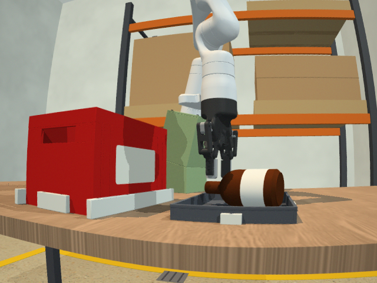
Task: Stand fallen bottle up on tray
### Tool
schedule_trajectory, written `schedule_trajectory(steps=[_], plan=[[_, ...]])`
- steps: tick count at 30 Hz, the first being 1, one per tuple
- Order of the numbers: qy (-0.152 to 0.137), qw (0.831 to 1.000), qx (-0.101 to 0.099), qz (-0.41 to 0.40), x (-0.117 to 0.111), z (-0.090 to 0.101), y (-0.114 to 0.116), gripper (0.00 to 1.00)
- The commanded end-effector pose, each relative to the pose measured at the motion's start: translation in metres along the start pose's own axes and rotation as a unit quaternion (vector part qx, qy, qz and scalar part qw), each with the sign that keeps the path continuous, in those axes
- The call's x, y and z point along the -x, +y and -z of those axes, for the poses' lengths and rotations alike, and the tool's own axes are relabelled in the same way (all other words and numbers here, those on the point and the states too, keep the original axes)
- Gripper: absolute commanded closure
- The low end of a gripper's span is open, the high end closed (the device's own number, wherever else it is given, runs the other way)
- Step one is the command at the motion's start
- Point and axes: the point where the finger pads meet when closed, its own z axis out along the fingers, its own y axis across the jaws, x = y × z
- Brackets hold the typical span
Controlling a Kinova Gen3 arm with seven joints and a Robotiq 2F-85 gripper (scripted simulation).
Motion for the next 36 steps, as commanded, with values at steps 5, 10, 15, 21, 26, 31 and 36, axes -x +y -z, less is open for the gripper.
schedule_trajectory(steps=[5,10,15,21,26,31,36], plan=[[0.001,1.0,0.002,-0.001,-0.001,-0.009,0.001,0.36],[0.001,1.0,0.002,-0.001,-0.001,-0.014,0.002,0.36],[0.001,1.0,0.002,-0.001,-0.001,-0.02,0.002,0.36],[0.001,1.0,0.002,-0.001,-0.001,-0.026,0.002,0.36],[0.001,1.0,0.002,-0.001,-0.001,-0.028,0.002,0.36],[0.001,1.0,0.002,-0.001,-0.001,-0.03,0.002,0.36],[0.001,1.0,0.002,-0.001,-0.001,-0.031,0.002,0.36]])
